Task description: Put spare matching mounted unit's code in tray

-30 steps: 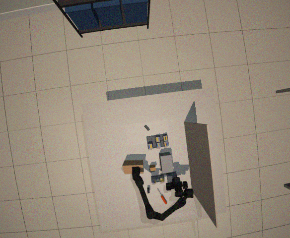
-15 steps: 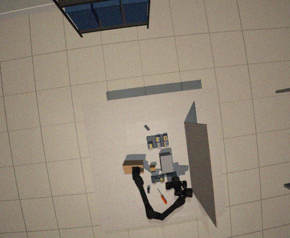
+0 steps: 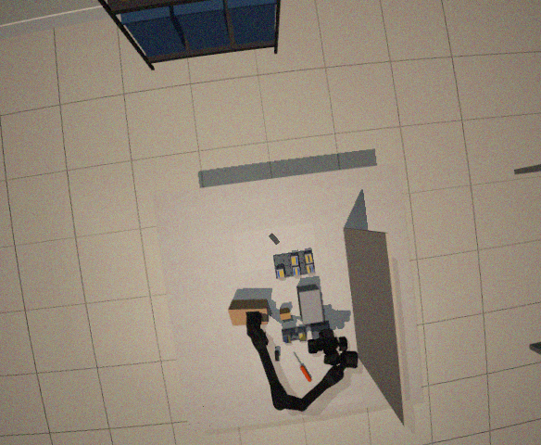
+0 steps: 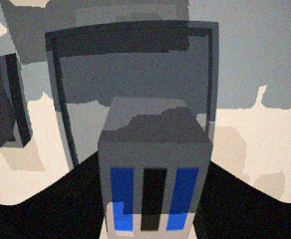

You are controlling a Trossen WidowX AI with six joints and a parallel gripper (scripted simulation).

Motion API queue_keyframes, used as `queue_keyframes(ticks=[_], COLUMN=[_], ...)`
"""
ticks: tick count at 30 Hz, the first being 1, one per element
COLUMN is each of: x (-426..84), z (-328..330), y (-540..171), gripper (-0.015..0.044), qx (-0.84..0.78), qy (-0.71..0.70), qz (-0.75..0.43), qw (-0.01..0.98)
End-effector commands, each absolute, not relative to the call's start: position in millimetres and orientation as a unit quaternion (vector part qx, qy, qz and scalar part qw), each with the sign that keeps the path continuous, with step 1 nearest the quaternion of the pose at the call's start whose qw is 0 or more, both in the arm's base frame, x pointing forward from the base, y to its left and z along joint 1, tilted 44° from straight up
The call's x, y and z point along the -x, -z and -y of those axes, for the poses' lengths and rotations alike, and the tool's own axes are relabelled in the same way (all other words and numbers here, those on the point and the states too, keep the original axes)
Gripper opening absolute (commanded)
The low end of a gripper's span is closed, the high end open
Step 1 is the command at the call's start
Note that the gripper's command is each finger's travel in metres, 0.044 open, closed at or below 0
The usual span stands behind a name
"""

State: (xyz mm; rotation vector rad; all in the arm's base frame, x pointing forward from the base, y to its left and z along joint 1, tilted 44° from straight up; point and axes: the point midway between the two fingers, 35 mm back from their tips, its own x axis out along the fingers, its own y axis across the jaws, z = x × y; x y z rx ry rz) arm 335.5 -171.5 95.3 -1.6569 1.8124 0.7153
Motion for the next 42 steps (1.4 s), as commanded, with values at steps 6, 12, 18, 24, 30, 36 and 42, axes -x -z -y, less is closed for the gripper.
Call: queue_keyframes(ticks=[6,12,18,24,30,36,42], x=[-332,-331,-332,-332,-332,-339,-337], z=[177,180,180,180,180,149,106], y=[-91,-87,-87,-87,-87,-118,-164], gripper=[0.0,0.0,0.0079,0.0236,0.0394,0.044,0.044], qx=[0.622,0.622,0.621,0.621,0.621,0.62,0.621], qy=[-0.268,-0.268,-0.267,-0.267,-0.267,-0.269,-0.269], qz=[-0.679,-0.68,-0.679,-0.679,-0.679,-0.678,-0.679], qw=[0.283,0.283,0.287,0.287,0.287,0.287,0.284])
